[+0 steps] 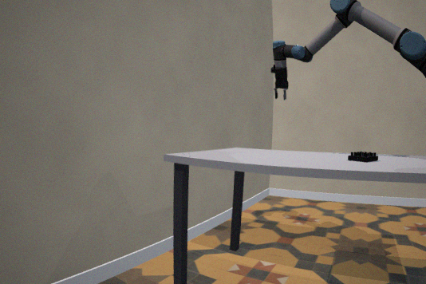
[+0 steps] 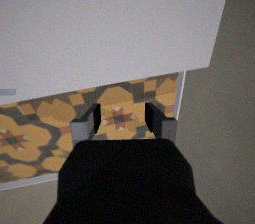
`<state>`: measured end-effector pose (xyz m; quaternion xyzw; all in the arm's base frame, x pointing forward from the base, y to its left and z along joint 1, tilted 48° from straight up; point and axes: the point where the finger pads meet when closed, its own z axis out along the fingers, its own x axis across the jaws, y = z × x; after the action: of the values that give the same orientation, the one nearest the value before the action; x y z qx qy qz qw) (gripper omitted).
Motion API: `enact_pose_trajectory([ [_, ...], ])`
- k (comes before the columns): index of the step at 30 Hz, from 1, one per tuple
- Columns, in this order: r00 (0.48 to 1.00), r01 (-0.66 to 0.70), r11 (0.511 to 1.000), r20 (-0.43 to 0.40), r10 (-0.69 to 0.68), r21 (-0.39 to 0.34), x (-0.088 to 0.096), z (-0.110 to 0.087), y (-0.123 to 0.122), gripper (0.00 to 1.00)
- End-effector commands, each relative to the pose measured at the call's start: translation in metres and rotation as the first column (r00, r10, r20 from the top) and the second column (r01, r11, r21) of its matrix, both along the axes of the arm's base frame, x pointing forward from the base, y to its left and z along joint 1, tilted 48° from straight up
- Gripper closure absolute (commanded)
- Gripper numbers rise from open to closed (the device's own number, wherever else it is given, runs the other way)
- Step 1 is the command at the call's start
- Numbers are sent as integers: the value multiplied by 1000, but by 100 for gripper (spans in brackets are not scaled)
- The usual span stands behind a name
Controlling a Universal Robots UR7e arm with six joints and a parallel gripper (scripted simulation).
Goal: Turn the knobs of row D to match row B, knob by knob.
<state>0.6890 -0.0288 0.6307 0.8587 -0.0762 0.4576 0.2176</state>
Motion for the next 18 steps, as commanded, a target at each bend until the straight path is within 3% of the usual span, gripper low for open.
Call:
enact_pose_trajectory([
  [1, 1000, 20, 999, 9, -21, 35, -5, -11, 4, 0],
  [10, 995, 89, 983, 29, -94, 158, -19, -53, 15, 0],
  [12, 995, 89, 983, 29, -94, 158, -19, -53, 15, 0],
  [18, 985, 151, 948, 39, -169, 281, -33, -95, 28, 0],
])
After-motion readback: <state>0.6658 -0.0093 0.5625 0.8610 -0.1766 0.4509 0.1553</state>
